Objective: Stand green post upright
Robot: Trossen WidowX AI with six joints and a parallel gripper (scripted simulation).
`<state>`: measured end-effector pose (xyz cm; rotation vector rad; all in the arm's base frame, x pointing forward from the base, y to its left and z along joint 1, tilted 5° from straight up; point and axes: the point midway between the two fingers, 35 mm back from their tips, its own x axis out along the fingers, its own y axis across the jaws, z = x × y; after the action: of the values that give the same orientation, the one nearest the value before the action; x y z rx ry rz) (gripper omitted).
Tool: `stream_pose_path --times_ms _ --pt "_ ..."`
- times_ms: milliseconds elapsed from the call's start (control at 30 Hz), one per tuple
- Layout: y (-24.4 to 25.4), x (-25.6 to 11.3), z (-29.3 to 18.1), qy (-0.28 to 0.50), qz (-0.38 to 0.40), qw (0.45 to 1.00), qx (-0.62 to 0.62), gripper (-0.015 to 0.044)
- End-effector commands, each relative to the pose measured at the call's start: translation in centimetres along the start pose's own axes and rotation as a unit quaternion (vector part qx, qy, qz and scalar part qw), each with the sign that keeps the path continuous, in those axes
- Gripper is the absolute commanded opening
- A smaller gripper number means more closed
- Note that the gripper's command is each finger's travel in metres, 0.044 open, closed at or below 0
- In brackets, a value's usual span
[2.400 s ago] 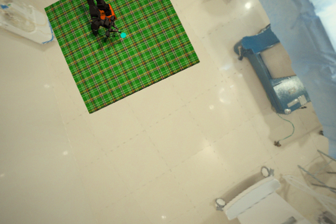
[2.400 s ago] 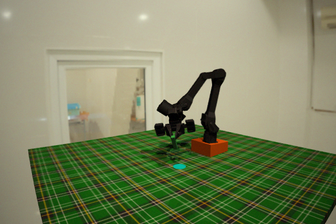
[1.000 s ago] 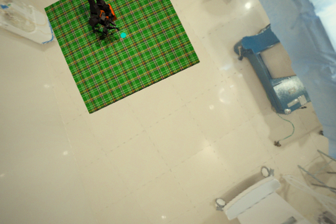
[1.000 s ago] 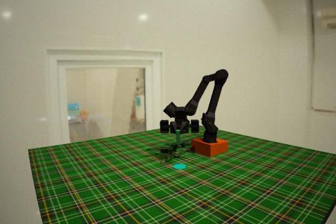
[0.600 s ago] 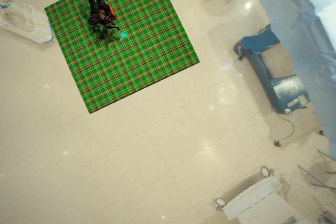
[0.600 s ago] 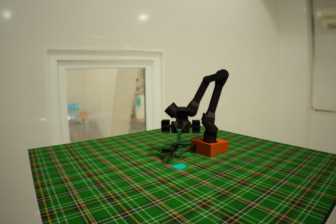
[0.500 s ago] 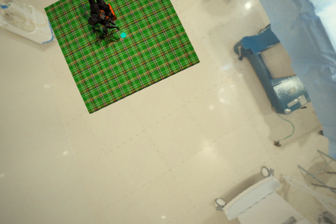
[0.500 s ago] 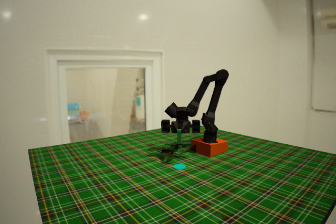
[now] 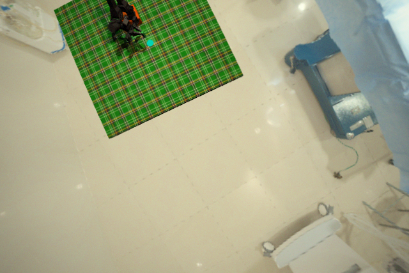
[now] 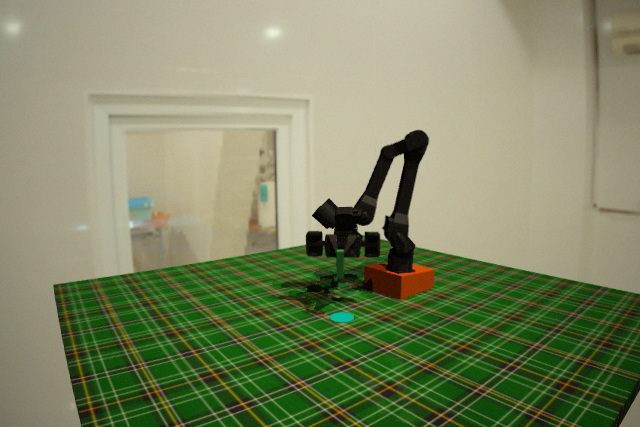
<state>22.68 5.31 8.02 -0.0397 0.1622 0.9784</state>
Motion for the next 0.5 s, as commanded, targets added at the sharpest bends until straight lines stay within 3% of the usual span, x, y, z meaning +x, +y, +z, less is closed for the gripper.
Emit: stream_pose_path --times_ms 0,467 --pt "0.0 0.1 -0.6 -0.001 0.001 1.000 -0.001 0.0023" --pt "-0.4 0.3 -2.9 -0.001 0.001 1.000 -0.001 0.0023"
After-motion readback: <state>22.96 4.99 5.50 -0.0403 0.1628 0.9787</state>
